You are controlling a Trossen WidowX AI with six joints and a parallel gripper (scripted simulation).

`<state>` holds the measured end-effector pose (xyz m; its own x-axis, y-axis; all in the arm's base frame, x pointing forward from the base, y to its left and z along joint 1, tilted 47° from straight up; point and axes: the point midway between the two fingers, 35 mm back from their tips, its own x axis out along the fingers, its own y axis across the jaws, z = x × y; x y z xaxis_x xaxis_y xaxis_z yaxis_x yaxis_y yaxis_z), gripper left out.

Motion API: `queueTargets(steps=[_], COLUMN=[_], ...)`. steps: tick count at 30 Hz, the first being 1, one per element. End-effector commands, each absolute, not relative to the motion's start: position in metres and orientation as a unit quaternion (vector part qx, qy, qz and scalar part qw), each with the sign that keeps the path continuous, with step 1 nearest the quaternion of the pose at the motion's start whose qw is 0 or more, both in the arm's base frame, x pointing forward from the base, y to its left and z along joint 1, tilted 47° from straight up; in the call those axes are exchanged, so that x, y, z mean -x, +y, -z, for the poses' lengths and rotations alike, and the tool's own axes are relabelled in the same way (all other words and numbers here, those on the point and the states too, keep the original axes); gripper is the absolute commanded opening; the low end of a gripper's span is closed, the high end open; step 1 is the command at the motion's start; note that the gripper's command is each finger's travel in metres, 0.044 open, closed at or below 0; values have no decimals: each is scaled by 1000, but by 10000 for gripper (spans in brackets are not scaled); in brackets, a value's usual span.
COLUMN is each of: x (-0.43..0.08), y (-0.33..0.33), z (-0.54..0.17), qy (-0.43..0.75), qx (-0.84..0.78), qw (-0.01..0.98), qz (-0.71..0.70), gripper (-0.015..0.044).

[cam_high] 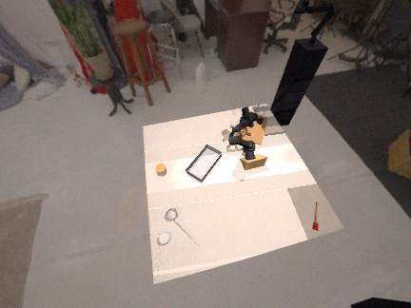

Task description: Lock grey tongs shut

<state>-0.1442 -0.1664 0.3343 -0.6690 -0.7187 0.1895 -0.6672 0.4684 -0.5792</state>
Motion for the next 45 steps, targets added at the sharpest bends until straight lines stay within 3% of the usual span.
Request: queueTargets(steps=[1,21,45], x=[145,146,161], y=[-165,-167,-195], z=[-335,-335,-323], qy=[856,858,870], qx=[402,403,421], qw=[38,44,209], qz=[324,315,149], gripper=[-150,-150,-150])
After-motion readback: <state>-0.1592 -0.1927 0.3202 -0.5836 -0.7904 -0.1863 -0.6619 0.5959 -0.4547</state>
